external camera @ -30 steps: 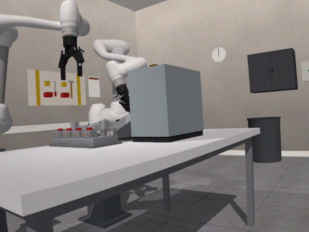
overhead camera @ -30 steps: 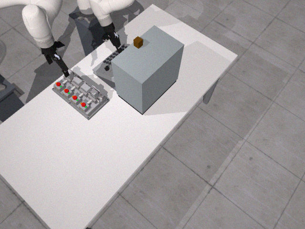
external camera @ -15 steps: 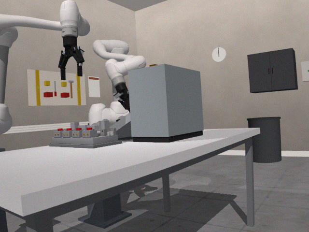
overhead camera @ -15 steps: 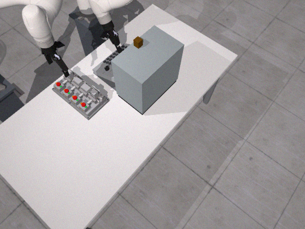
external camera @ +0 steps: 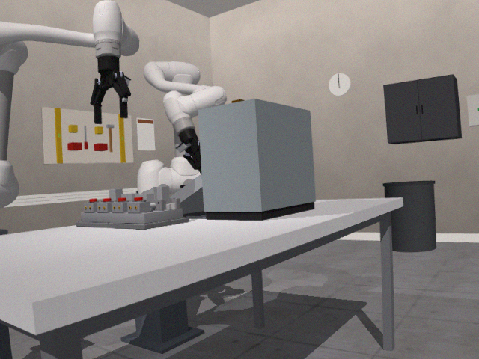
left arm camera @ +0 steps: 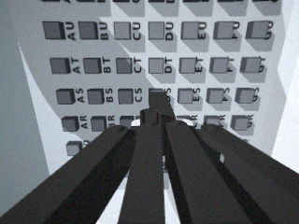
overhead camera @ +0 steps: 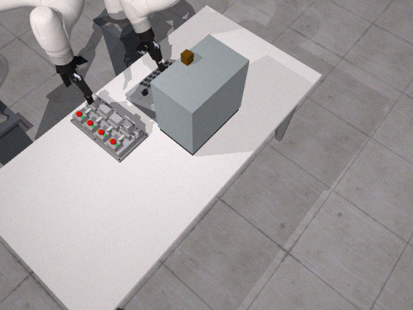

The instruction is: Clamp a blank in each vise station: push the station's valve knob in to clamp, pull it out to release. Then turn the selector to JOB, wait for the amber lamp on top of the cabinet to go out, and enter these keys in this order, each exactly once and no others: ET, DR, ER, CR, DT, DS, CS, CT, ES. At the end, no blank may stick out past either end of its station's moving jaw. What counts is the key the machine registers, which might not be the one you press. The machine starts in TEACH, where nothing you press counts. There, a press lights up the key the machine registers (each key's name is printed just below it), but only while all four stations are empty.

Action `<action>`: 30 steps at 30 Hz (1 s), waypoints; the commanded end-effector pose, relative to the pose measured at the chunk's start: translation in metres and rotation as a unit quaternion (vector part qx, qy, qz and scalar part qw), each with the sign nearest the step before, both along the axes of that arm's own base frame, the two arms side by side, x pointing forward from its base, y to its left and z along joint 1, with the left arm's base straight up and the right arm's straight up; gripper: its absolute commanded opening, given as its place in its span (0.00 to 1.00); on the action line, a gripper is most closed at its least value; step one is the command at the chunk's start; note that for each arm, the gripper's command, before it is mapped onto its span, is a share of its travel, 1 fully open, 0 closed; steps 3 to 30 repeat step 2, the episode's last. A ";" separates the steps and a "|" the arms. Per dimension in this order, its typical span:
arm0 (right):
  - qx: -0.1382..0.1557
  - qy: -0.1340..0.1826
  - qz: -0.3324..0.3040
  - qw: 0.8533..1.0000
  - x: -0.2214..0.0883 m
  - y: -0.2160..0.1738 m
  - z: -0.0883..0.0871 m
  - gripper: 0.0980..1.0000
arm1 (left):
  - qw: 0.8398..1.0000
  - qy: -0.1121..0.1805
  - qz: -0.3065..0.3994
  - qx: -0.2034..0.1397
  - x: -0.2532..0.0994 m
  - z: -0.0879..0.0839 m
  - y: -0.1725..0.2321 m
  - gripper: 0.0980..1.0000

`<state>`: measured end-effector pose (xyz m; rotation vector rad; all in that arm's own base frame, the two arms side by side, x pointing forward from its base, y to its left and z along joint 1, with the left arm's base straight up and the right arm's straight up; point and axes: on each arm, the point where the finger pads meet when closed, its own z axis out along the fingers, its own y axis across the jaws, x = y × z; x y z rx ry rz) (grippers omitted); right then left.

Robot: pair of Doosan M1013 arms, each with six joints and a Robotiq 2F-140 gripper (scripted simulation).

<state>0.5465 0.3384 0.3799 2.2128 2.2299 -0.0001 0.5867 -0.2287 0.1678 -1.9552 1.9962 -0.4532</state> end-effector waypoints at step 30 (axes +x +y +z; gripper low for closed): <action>0.001 -0.001 0.000 1.000 0.000 0.000 0.001 1.00 | 1.000 -0.001 0.000 0.000 0.000 0.001 0.000 0.00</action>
